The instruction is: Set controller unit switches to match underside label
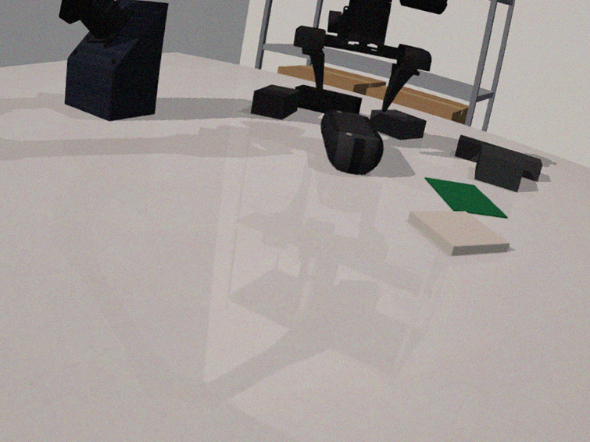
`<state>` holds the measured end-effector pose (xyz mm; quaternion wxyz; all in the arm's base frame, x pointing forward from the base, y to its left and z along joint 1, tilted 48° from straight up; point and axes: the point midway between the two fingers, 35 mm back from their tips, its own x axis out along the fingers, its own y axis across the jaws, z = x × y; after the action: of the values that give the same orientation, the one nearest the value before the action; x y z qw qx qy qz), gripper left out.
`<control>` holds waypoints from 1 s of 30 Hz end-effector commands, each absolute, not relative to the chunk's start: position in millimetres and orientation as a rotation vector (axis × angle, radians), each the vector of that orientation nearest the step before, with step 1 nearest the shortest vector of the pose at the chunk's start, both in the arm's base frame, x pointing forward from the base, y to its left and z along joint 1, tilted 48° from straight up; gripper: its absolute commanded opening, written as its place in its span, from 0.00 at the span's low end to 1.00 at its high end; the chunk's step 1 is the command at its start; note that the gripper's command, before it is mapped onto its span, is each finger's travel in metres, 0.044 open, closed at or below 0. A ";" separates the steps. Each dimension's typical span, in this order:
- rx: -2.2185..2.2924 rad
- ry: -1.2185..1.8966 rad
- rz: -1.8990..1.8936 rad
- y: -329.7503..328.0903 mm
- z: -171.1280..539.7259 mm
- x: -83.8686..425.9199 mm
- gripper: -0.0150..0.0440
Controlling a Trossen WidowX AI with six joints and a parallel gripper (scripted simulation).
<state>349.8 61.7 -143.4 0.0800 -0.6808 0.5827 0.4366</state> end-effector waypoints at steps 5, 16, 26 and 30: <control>-2.044 1.748 1.314 52.0 -152.7 346.5 1.00; -2.045 1.749 1.313 39.9 -163.6 344.7 1.00; -2.045 1.749 1.313 39.7 -163.7 344.7 0.80; -2.045 1.749 1.313 39.7 -163.7 344.7 0.75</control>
<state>344.7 40.1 -163.3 0.0753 -0.6798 0.5835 0.4378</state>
